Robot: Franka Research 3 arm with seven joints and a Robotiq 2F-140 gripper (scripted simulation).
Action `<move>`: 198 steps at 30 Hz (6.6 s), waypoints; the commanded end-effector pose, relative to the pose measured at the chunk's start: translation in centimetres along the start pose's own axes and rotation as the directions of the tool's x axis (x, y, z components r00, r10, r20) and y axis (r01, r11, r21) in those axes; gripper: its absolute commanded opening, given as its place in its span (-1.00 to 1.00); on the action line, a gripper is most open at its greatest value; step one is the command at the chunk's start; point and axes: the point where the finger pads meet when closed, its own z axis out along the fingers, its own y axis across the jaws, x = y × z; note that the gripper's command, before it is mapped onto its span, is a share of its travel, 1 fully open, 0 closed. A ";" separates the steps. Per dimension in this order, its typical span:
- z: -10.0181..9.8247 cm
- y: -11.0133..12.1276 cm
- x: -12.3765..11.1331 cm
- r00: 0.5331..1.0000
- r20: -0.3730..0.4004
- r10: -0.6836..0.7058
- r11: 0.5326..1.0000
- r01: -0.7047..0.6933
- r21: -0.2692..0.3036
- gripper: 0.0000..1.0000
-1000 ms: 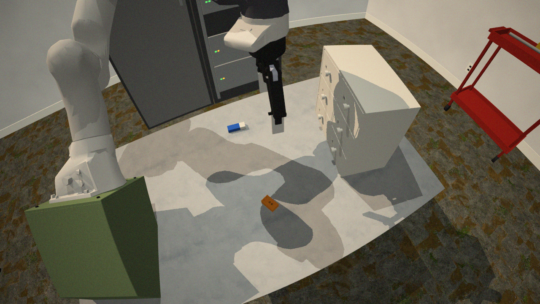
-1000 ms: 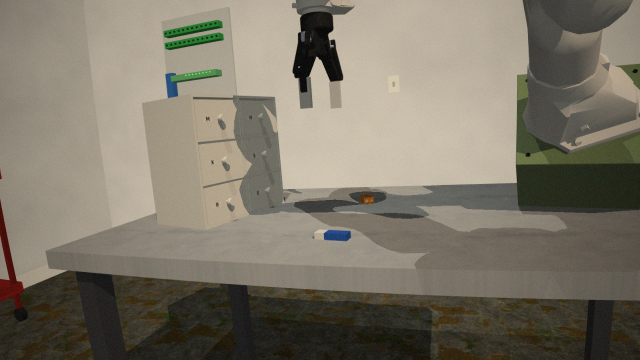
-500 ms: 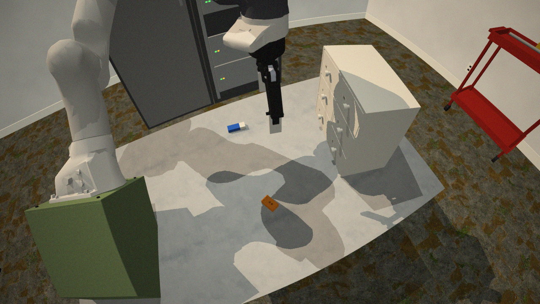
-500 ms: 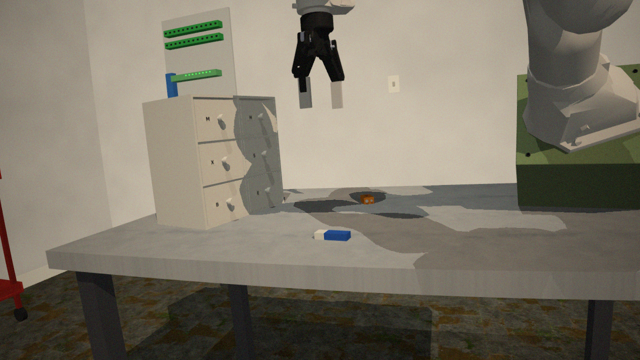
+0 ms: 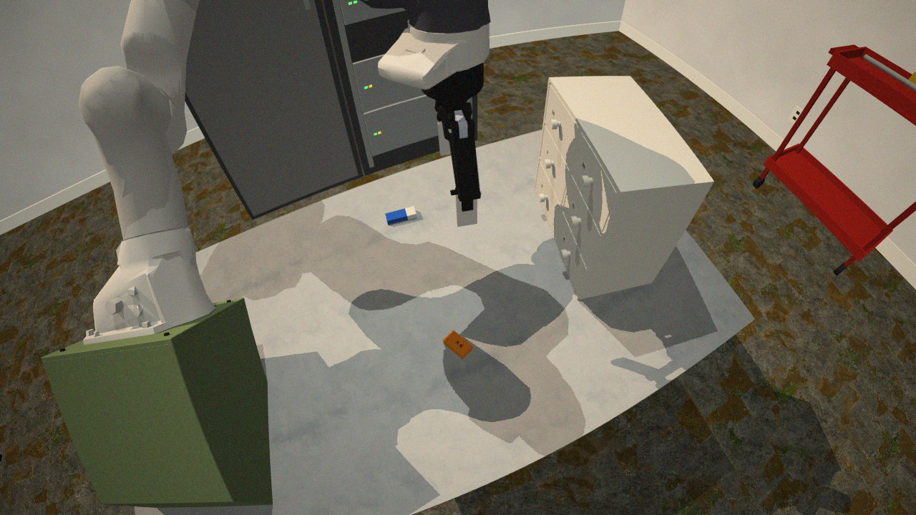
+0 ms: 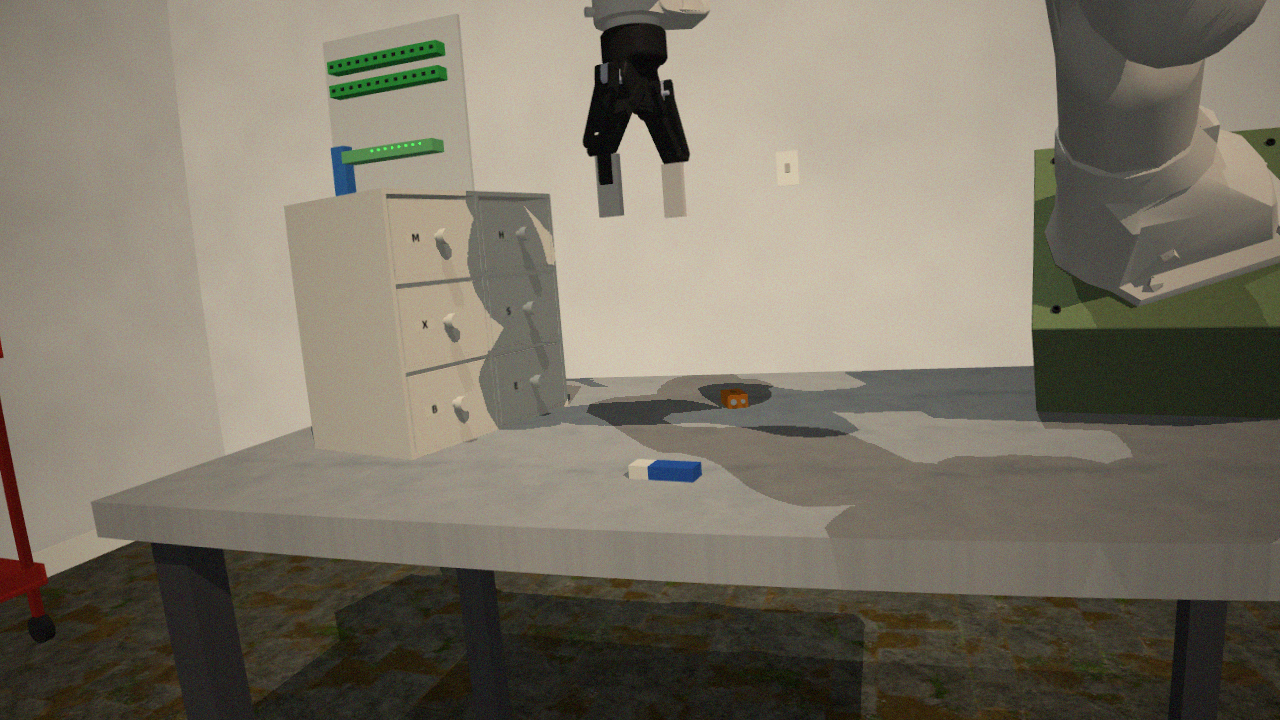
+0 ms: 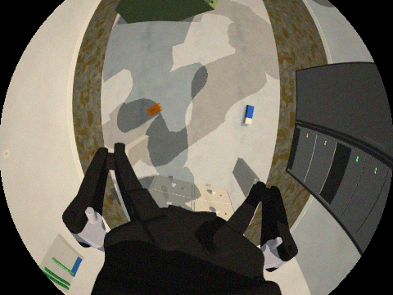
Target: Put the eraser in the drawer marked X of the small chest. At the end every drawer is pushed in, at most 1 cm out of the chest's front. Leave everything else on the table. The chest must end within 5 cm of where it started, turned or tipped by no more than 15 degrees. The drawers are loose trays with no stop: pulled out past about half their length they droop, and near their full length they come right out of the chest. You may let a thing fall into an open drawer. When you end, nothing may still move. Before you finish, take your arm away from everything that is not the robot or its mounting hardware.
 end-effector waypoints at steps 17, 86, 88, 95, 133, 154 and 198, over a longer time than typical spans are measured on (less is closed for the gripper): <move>0.0 0.0 0.0 1.000 0.000 0.000 1.000 0.000 0.000 1.00; 0.0 2.8 0.2 0.878 0.000 -0.479 0.878 0.479 -0.001 1.00; 0.0 3.0 0.3 0.856 0.000 -0.517 0.856 0.517 -0.001 1.00; 0.0 3.7 0.3 0.789 0.000 -0.614 0.789 0.614 -0.001 1.00; 0.0 9.1 0.8 -0.075 0.001 -0.997 -0.075 0.997 -0.002 1.00; 0.0 12.3 1.1 -0.598 0.002 -0.802 -0.598 0.802 -0.002 1.00; 0.0 16.6 1.5 -0.988 0.003 -0.154 -0.988 0.154 -0.002 1.00</move>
